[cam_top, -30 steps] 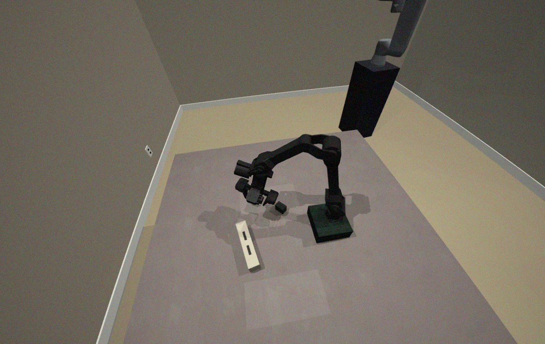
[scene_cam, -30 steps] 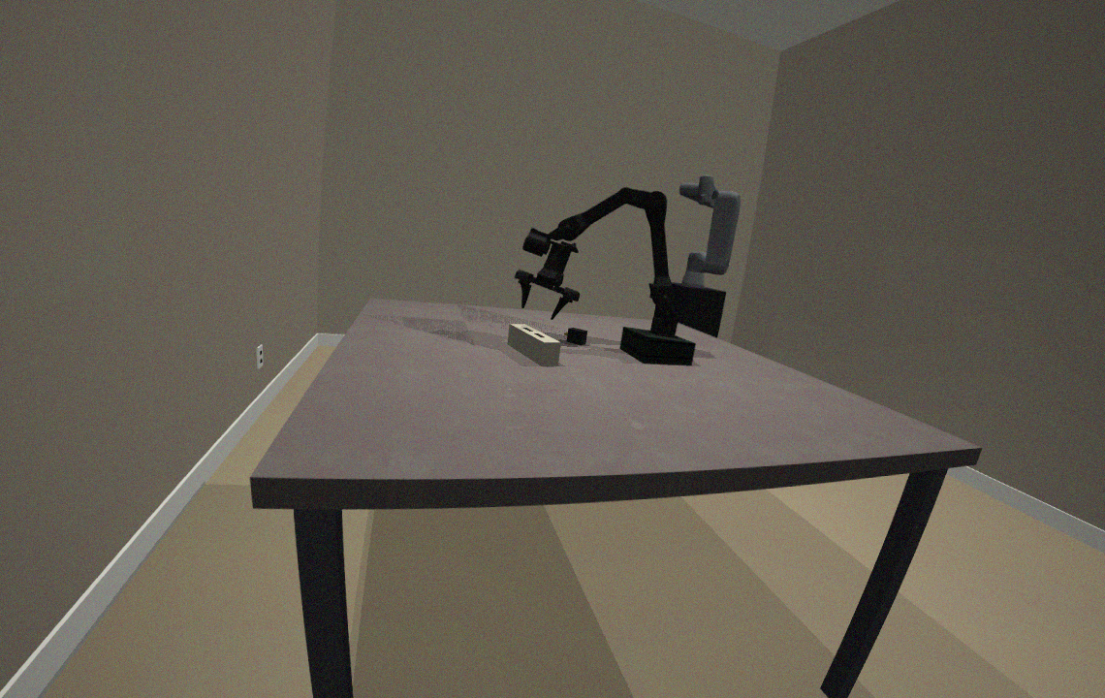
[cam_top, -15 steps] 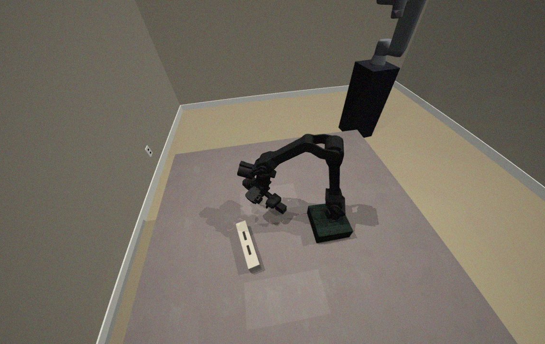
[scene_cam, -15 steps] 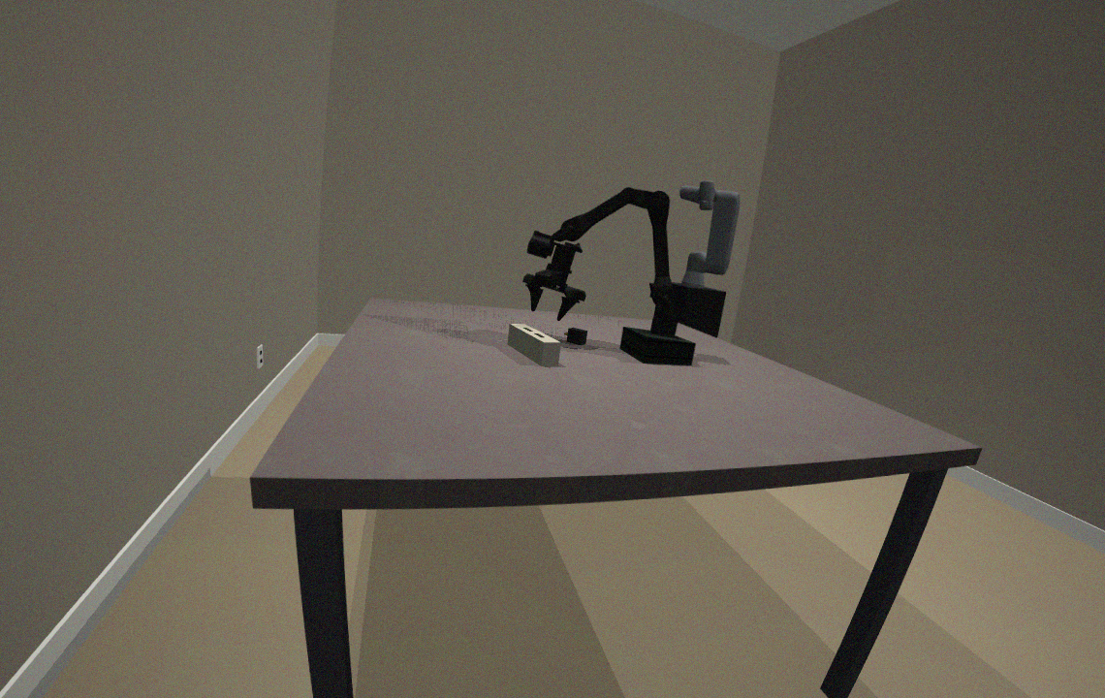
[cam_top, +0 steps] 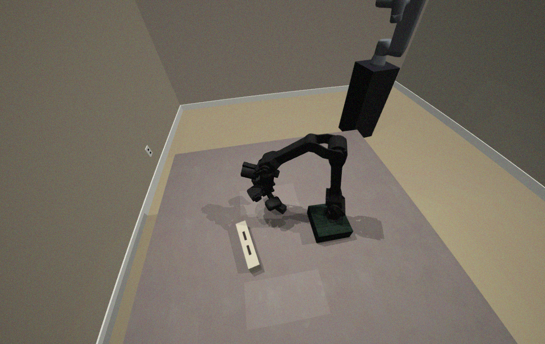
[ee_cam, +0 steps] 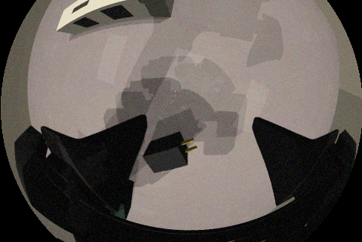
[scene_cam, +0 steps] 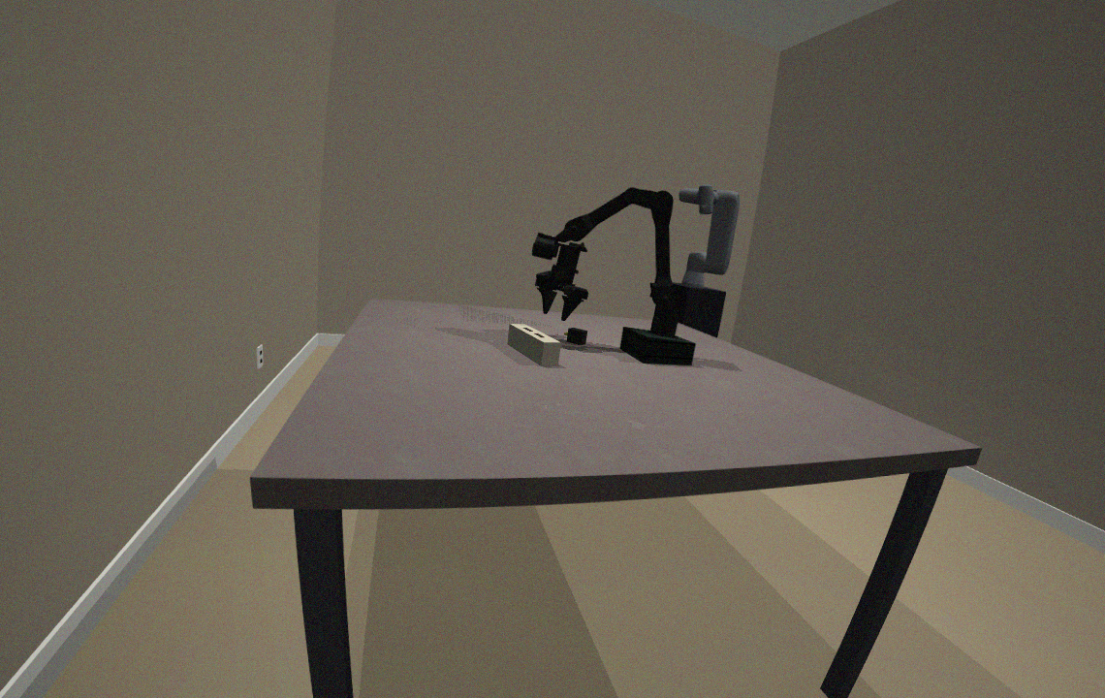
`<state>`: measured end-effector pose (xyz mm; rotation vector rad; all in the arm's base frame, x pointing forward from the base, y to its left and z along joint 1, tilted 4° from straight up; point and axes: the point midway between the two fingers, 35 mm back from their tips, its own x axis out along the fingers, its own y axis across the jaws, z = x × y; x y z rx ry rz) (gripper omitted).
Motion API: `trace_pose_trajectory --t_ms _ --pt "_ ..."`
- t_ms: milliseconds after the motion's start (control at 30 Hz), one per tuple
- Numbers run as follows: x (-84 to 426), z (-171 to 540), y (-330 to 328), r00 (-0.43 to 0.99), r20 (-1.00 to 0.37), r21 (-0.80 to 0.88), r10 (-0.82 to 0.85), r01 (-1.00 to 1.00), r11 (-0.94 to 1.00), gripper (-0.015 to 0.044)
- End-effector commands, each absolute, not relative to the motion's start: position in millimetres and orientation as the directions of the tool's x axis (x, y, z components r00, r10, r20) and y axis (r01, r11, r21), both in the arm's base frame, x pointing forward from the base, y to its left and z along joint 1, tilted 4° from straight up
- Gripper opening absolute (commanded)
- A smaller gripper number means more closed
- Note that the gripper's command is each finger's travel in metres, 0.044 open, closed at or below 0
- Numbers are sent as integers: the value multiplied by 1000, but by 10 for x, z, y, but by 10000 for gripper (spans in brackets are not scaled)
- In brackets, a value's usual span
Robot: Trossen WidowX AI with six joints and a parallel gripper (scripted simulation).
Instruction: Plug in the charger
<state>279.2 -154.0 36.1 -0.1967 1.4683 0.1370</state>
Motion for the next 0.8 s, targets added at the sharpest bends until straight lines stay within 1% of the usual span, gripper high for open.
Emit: trace_pose_trajectory --t_ms 0,367,767 --pt "2729 383 -1525 88 -996 -42 -31 -123 991 440" --pt "2567 381 -1470 43 -999 -13 -20 153 988 440" --pt "2399 381 -1409 -4 -1000 -8 -7 441 897 440"
